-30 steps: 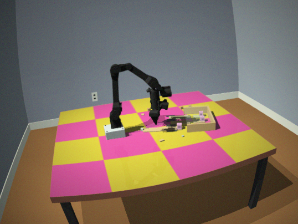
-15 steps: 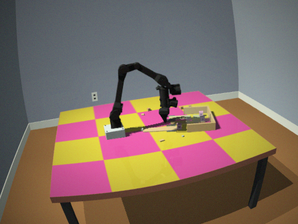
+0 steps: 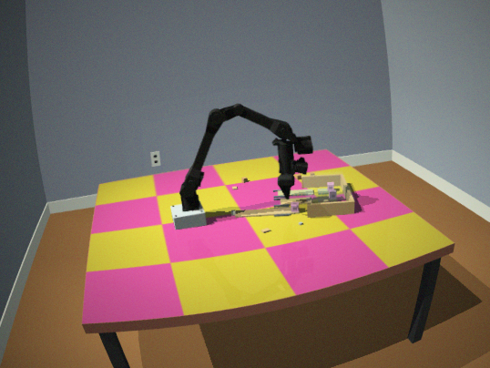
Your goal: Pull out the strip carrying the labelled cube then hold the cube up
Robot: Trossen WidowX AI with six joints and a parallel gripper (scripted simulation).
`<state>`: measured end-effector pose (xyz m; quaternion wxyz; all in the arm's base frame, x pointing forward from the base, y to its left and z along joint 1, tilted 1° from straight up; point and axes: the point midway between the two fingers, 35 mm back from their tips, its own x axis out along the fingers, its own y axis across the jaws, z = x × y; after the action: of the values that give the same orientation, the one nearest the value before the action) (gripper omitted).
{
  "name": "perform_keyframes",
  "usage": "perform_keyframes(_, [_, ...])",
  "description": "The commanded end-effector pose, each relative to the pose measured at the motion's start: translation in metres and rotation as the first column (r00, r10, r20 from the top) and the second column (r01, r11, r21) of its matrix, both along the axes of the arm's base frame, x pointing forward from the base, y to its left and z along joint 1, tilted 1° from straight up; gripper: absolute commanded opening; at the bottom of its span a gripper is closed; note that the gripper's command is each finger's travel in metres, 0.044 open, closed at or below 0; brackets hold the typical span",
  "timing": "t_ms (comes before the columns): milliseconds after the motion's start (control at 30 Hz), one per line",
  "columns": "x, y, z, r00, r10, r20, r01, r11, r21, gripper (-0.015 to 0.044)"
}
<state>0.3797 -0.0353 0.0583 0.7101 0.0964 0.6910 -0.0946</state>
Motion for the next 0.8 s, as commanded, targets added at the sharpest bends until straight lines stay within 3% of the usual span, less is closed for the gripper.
perform_keyframes(0, [0.014,-0.004,-0.004,1.000,0.005,-0.010,-0.005,1.000,0.001,0.0440])
perform_keyframes(100, [0.023,-0.007,-0.006,1.000,0.005,-0.009,-0.005,1.000,0.000,0.0440])
perform_keyframes(333, [0.024,-0.007,-0.014,1.000,0.005,-0.009,-0.005,1.000,0.000,0.0256])
perform_keyframes(767, [0.025,-0.007,-0.036,1.000,0.005,-0.009,-0.005,1.000,0.000,0.0250])
